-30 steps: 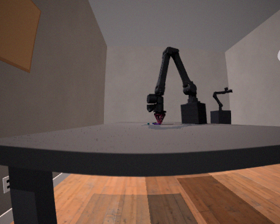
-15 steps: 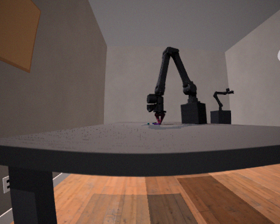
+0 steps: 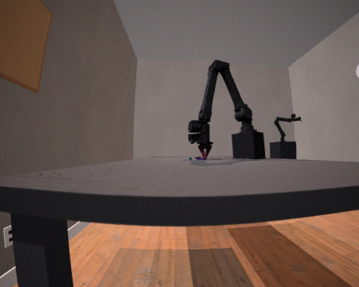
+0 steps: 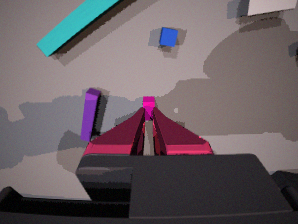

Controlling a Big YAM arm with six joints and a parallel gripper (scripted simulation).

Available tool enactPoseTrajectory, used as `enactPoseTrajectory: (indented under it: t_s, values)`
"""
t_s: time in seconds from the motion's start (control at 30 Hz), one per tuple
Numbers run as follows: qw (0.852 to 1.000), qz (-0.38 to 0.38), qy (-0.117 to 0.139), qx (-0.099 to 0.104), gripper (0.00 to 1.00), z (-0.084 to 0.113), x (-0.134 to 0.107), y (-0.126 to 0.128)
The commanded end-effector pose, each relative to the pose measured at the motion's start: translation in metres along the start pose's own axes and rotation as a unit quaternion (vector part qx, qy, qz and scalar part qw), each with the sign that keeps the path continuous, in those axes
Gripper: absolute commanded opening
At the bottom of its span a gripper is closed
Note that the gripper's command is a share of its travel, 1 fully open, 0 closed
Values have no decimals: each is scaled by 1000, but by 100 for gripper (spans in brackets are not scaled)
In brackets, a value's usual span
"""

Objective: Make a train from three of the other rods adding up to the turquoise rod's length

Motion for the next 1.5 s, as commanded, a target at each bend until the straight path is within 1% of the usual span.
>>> enactPoseTrajectory:
  t_s: [0.0,0.53,0.6,0.67,0.73,0.8,0.87,0.97,1.1,1.2,1.27,1.37,1.4,1.47]
  values:
    - [1000,-3,-5,3,5,-4,6,5]
    - [1000,-3,-5,3,5,-4,6,5]
    - [1000,-2,2,-5,5,-3,3,2]
    - [1000,-3,-7,5,5,12,5,5]
    - [1000,-3,-4,2,5,19,0,2]
    - [1000,-3,-4,2,5,19,0,2]
    - [1000,0,-4,2,5,31,-2,3]
    - [1000,0,-4,2,5,53,-2,3]
    - [1000,-1,-15,17,5,90,9,17]
    - [1000,-2,-16,18,5,106,9,17]
    - [1000,-4,-16,19,5,112,11,16]
    - [1000,-4,-16,18,5,113,11,16]
    - [1000,-2,6,-11,5,95,-3,-1]
    - [1000,-2,6,-11,5,95,-3,-1]
Point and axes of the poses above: the point where the finger pads meet when closed, its own z axis back along the fingers, its own y axis across the jaws, x = y × z, the point moved 9 cm from there along z, back along the fingers
